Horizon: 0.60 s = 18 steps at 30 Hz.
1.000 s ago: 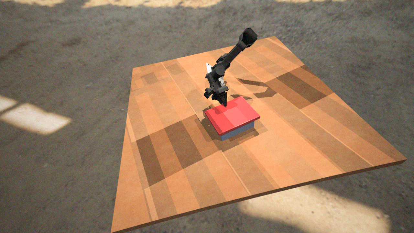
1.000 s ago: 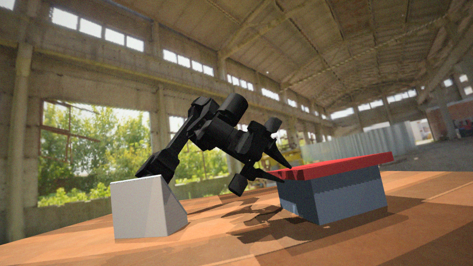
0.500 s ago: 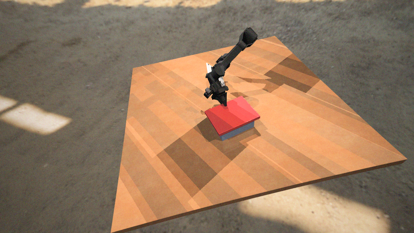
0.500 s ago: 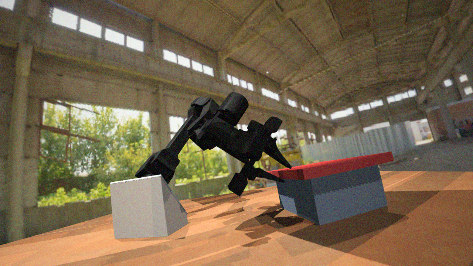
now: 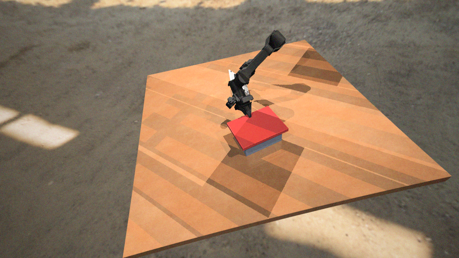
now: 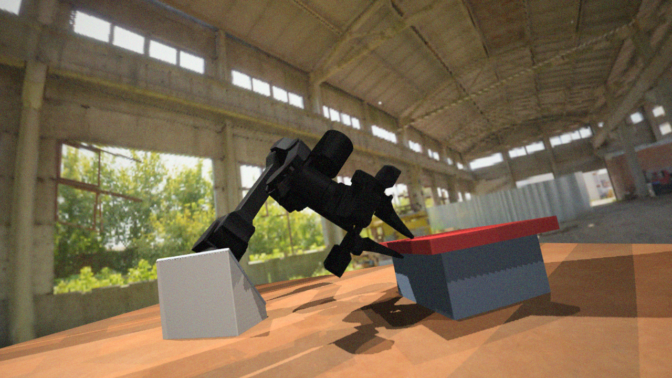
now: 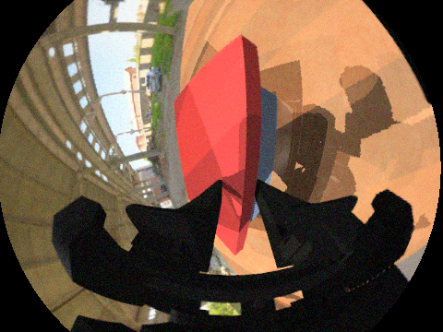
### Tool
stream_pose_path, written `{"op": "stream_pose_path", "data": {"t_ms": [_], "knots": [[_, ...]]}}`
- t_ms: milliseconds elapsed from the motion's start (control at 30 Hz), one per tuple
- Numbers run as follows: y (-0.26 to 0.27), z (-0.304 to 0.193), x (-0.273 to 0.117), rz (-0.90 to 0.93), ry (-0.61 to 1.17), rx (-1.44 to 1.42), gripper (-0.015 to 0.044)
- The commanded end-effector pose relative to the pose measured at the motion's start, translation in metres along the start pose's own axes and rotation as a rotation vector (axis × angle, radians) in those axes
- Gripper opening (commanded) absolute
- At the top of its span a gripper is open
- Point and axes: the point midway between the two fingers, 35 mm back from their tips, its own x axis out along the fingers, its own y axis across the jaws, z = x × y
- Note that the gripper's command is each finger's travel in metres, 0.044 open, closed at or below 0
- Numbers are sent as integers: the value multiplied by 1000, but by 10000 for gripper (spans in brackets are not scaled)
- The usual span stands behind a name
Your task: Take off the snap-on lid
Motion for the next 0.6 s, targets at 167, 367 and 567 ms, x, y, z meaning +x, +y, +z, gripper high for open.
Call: {"op": "stream_pose_path", "data": {"t_ms": [167,367,567], "knots": [[4,0,-5,10,2,-4,0],[5,0,-6,10,2,-4,0],[6,0,-7,10,2,-4,0]]}}
